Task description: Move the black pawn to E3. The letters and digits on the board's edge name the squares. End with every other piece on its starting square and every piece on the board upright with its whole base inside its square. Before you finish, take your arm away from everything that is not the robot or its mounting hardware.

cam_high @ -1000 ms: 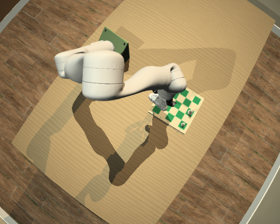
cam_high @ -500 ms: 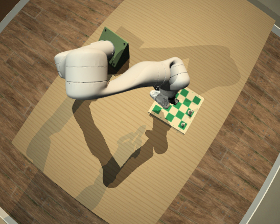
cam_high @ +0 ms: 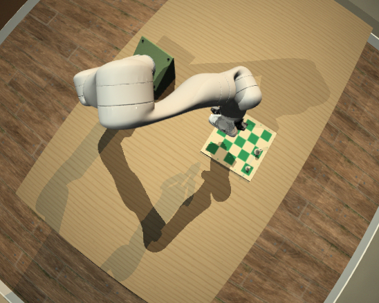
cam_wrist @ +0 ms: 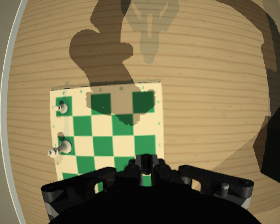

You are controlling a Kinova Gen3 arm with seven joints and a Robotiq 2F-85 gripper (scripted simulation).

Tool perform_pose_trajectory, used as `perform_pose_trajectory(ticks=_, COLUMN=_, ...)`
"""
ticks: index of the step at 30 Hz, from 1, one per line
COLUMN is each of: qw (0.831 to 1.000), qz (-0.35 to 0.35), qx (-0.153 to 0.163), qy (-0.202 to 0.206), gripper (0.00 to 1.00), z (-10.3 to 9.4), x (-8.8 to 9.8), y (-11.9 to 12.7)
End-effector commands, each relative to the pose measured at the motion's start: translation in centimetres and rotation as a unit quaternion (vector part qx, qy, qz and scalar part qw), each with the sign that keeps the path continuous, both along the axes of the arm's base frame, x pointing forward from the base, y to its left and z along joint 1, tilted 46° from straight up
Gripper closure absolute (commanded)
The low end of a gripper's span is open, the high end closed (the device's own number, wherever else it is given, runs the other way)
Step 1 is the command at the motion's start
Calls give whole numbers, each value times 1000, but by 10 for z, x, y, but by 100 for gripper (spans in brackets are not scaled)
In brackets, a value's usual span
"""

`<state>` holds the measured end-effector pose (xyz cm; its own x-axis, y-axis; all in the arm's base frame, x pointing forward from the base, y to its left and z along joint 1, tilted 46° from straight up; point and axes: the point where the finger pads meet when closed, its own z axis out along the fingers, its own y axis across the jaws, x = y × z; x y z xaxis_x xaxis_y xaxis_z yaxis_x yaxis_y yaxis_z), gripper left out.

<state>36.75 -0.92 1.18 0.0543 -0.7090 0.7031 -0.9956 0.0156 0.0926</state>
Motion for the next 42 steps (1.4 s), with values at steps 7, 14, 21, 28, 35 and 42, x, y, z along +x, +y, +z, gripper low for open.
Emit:
perform_pose_trajectory(ticks=7, qw=1000, qz=5, qx=-3, qy=7, gripper=100, z=-5, x=-2, y=2)
perform_pose_trajectory(ticks=14, qw=1000, qz=5, qx=-3, qy=7, gripper=100, z=-5, x=-2, y=1)
perform_pose_trajectory(ticks=21, qw=1000, qz=6, qx=-4, qy=6, gripper=100, z=-10, x=-2, y=-3)
perform_pose_trajectory(ticks=28, qw=1000, qz=6, qx=-4, qy=6, gripper=100, z=-28, x=-4, y=-21)
perform_pose_trajectory(ticks=35, qw=1000, qz=6, qx=-4, qy=6, gripper=100, z=-52, x=-5, y=-45)
perform_pose_trajectory(ticks=42, qw=1000, qz=6, qx=-4, qy=6, gripper=100, z=-65, x=-6, y=-59)
